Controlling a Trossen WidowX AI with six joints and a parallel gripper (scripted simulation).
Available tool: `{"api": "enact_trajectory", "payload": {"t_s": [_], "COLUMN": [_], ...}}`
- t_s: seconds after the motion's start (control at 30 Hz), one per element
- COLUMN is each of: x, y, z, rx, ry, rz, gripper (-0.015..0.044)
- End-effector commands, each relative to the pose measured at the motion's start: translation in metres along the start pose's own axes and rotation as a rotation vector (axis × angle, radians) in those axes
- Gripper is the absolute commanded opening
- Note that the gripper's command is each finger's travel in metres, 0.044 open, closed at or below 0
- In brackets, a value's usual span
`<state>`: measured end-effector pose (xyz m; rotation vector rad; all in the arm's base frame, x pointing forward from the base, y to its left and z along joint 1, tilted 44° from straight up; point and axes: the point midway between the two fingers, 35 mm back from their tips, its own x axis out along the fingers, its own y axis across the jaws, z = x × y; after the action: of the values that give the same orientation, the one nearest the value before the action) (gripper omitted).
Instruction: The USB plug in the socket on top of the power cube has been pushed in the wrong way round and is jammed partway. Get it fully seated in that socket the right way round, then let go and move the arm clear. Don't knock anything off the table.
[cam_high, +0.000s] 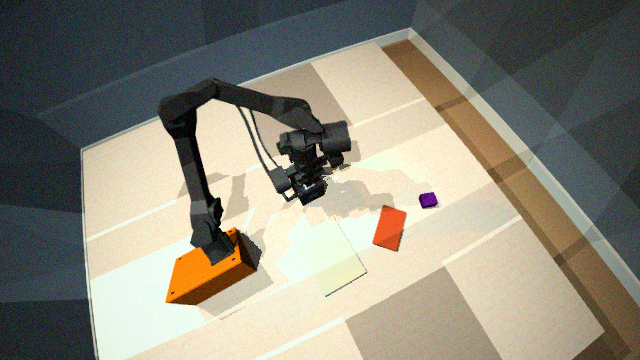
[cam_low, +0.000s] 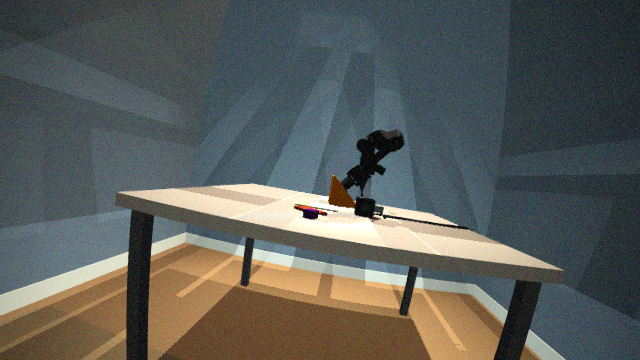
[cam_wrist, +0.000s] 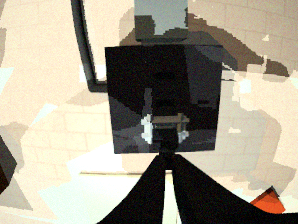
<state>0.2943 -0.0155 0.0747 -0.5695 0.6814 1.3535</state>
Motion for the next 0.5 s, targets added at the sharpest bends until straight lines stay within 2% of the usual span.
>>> {"api": "enact_trajectory", "payload": {"t_s": [0.0, 0.47], "x": [-0.0002, -0.0023], "y": [-0.0002, 0.0], "z": [0.0, 0.0], "rx": [-0.001, 0.0], "ry": [0.0, 0.0], "rz": [0.0, 0.0], "gripper": [0.0, 0.0]}}
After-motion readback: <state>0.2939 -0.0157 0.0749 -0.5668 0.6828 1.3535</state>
